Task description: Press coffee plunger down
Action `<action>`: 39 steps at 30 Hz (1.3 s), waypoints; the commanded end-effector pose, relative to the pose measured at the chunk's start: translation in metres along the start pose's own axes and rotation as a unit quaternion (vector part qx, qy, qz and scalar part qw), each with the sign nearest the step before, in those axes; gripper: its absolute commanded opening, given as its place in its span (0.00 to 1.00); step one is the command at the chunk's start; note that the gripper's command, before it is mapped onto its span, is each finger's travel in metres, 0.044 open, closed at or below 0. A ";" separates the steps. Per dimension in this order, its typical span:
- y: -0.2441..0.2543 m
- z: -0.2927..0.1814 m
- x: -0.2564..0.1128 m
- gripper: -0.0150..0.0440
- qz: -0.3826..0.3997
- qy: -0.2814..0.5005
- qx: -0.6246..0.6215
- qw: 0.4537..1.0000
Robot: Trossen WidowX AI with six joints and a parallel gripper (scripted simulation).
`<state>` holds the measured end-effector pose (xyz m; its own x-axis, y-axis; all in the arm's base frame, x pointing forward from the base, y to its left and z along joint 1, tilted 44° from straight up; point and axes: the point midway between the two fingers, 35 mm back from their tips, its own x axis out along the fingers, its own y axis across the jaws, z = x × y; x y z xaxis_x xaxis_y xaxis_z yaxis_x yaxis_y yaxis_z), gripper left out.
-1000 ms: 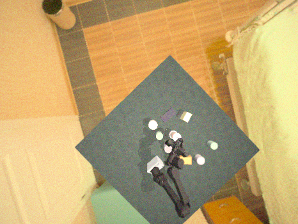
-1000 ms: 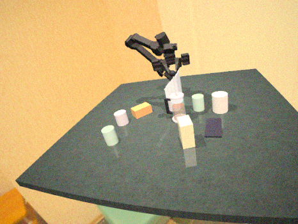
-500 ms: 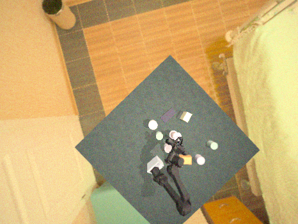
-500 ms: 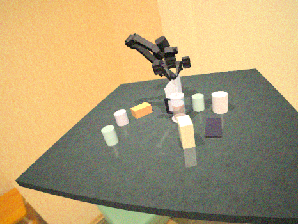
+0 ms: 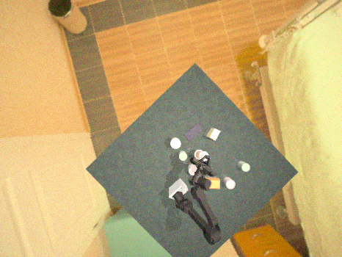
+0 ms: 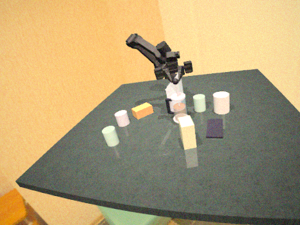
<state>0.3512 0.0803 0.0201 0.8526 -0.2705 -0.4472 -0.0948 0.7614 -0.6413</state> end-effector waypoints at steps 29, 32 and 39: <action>-0.001 -0.041 0.031 0.46 -0.002 0.042 -0.023 0.999; -0.001 -0.040 0.032 0.46 -0.002 0.042 -0.023 0.999; 0.000 -0.039 0.033 0.46 -0.003 0.042 -0.023 0.999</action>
<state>0.3633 0.0585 -0.0092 0.8327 -0.2911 -0.4711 -0.1071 0.7500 -0.6527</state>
